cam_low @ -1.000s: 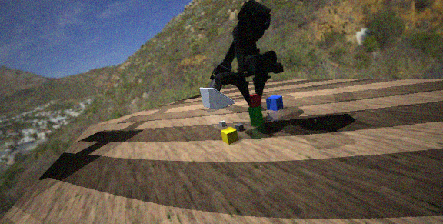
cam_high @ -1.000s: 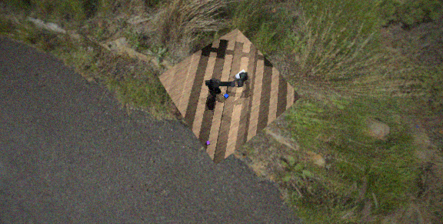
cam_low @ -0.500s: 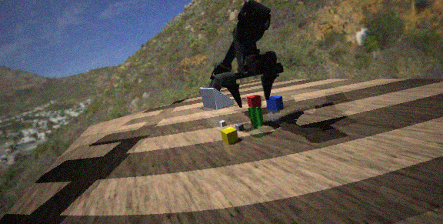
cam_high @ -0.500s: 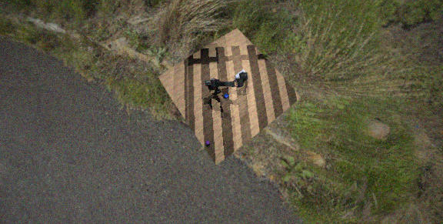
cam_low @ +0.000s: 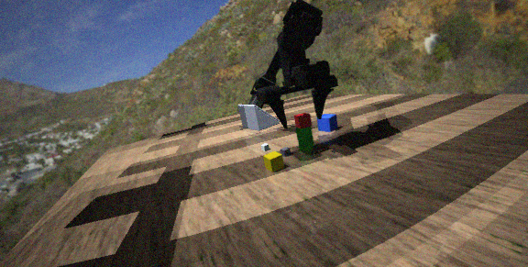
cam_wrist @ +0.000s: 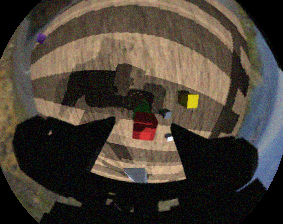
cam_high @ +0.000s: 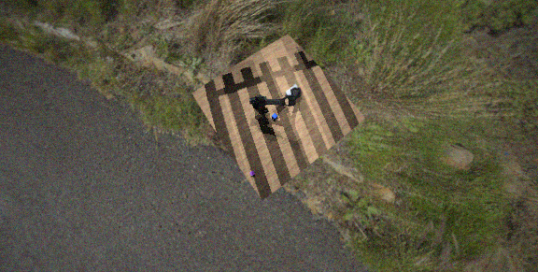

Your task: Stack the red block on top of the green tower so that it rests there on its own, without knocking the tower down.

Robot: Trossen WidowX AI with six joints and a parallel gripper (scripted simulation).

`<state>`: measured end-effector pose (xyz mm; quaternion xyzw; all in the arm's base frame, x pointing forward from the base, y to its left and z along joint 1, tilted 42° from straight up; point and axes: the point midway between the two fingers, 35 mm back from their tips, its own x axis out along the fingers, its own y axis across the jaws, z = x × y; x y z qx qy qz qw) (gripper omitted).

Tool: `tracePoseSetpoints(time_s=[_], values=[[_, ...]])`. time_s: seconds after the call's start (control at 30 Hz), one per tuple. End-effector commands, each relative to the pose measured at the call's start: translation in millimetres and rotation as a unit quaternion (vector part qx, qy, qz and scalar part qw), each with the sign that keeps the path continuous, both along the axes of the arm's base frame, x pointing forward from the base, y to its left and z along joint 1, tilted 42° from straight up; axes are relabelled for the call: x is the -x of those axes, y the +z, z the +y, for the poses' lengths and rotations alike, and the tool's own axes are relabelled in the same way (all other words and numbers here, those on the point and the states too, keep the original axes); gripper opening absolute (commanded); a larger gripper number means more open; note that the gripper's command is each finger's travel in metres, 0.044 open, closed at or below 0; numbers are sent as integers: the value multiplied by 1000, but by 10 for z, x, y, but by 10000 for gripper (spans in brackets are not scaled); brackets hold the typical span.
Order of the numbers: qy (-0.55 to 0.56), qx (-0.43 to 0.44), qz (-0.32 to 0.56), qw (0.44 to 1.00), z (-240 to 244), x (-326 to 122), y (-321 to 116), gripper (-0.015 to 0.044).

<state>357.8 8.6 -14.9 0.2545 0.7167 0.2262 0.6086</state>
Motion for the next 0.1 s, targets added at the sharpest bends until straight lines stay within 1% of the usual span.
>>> tracePoseSetpoints(time_s=[0.0,0.07], values=[[0,0,0,1000,2,0,-3,440],[0,0,0,1000,2,0,-3,440]])
